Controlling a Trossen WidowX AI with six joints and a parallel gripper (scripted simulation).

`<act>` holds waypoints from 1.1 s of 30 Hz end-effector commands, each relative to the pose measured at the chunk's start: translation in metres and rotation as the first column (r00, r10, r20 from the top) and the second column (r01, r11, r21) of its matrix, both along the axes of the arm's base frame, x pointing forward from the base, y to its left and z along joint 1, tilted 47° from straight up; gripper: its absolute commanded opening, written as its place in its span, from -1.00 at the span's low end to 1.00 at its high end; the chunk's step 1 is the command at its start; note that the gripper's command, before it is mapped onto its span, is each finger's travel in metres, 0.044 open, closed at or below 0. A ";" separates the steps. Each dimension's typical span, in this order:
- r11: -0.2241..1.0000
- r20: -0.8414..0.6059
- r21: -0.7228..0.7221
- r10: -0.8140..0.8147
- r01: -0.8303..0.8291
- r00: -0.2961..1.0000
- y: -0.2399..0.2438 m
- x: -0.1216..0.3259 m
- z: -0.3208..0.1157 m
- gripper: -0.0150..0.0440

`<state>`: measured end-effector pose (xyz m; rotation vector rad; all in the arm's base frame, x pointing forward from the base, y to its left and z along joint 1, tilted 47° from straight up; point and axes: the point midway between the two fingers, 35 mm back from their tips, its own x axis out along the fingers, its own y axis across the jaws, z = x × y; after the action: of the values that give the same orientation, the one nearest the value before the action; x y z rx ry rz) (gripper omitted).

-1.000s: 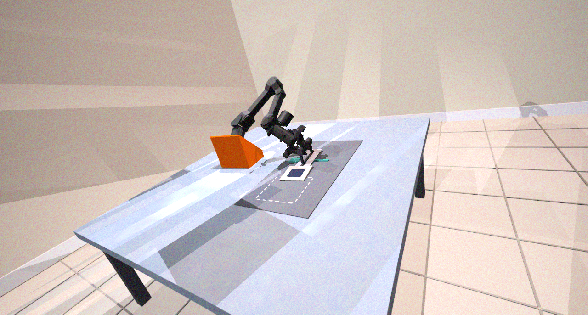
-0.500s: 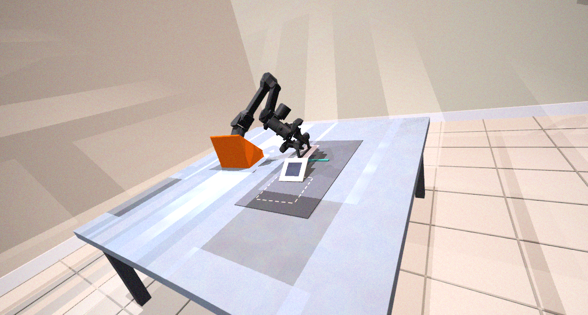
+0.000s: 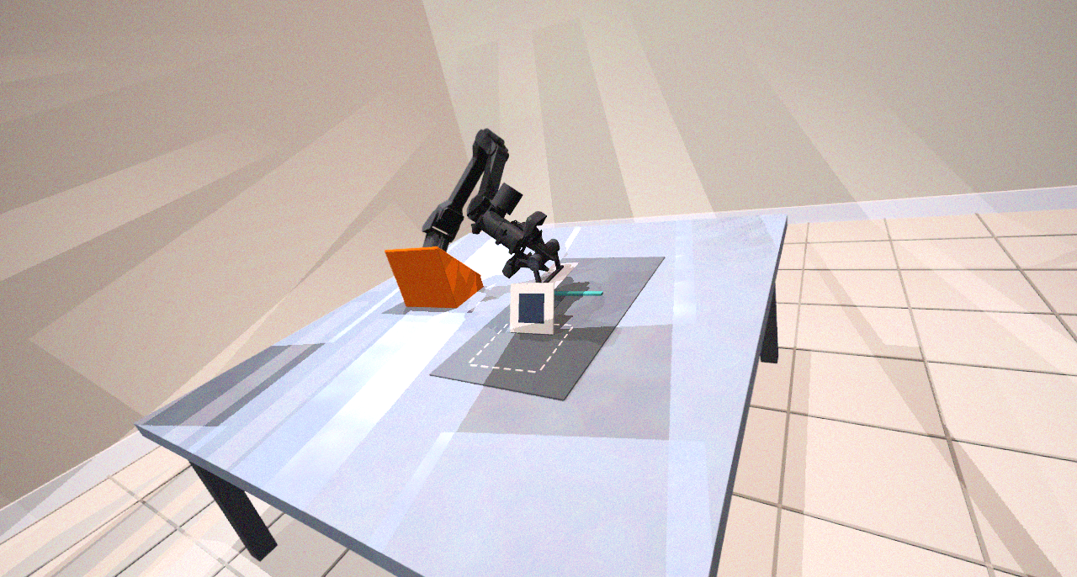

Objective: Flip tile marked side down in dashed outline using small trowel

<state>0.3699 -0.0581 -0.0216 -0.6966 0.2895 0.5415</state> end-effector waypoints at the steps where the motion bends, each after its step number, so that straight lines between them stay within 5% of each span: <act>1: 1.000 0.004 -0.005 -0.007 0.007 1.000 -0.013 0.000 -0.007 -0.49; 19: 1.000 0.004 -0.006 -0.007 0.007 1.000 -0.031 -0.002 -0.033 -0.49; 33: 1.000 0.004 -0.005 -0.007 0.007 1.000 -0.015 -0.001 0.021 -0.49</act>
<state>0.3702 -0.0755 -0.0136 -0.7004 0.2870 0.5424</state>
